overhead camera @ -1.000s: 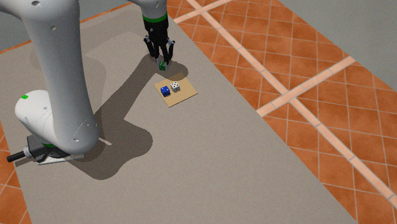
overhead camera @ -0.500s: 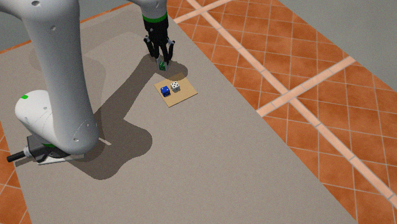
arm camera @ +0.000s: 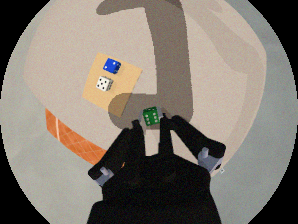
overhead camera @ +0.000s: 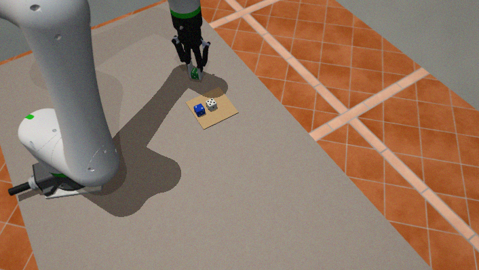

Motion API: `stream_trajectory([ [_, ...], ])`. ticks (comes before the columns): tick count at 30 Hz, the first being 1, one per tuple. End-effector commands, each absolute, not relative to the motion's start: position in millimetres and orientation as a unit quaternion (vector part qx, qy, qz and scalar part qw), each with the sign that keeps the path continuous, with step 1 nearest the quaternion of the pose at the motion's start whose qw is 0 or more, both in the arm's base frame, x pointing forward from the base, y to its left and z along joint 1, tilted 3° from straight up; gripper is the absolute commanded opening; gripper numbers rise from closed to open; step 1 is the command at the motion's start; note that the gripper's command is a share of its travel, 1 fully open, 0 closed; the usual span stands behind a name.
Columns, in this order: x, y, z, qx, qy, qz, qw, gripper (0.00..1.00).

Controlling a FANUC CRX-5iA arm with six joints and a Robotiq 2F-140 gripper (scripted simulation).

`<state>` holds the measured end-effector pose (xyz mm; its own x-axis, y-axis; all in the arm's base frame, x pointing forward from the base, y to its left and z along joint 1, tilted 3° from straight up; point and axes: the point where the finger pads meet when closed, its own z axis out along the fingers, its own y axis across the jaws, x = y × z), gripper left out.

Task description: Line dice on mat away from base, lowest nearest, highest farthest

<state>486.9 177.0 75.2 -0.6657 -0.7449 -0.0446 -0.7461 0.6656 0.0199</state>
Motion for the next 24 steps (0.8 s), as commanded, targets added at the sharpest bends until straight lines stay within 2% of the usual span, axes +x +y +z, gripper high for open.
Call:
stream_trajectory([
  [1,486.5,175.6,109.0,-0.409,0.912,0.018,0.016,0.16],
  [10,486.0,174.0,141.9,-0.409,0.912,0.018,0.016,0.16],
  [19,486.0,173.9,143.5,-0.409,0.912,0.018,0.016,0.16],
  [24,498.5,147.6,143.4,-0.335,0.942,0.019,0.014,0.16],
])
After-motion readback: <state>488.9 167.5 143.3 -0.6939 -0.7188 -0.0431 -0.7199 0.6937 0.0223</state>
